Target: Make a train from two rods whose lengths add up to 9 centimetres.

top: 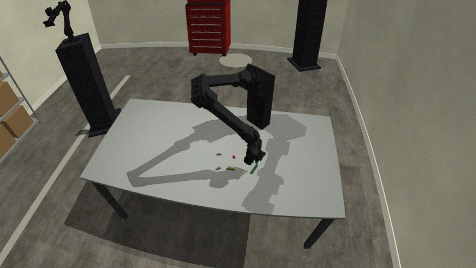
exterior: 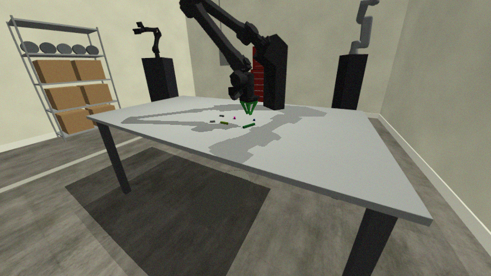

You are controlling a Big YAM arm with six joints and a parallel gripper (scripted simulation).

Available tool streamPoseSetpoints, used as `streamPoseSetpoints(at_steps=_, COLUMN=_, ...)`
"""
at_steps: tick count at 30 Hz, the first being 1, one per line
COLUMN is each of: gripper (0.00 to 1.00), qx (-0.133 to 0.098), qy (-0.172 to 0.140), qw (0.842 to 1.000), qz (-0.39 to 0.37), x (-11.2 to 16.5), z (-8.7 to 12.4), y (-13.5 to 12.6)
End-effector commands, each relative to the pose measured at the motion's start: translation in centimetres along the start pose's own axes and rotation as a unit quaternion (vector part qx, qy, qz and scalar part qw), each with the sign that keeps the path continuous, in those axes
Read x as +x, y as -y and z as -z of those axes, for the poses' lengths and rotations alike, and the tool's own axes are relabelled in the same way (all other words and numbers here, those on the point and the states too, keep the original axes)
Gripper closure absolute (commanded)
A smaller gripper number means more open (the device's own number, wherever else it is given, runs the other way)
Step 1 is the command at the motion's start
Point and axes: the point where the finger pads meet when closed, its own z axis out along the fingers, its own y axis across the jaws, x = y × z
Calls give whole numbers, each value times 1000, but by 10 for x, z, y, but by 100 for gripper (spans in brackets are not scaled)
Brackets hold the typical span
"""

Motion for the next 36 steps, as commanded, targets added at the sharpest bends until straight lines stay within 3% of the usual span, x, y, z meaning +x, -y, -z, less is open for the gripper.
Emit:
streamPoseSetpoints(at_steps=1, gripper=77, qx=2, qy=5, qw=1000, qz=-5, x=-5, z=0, y=6)
streamPoseSetpoints(at_steps=15, gripper=77, qx=2, qy=3, qw=1000, qz=-1, x=-2, z=-21, y=3)
streamPoseSetpoints(at_steps=18, gripper=77, qx=0, qy=8, qw=1000, qz=-3, x=-7, z=-17, y=4)
streamPoseSetpoints(at_steps=32, gripper=77, qx=2, qy=3, qw=1000, qz=-1, x=-2, z=-44, y=3)
streamPoseSetpoints(at_steps=35, gripper=77, qx=-4, qy=14, qw=1000, qz=-4, x=-13, z=-35, y=0)
streamPoseSetpoints(at_steps=36, gripper=77, qx=-2, qy=11, qw=1000, qz=-4, x=-11, z=-41, y=1)
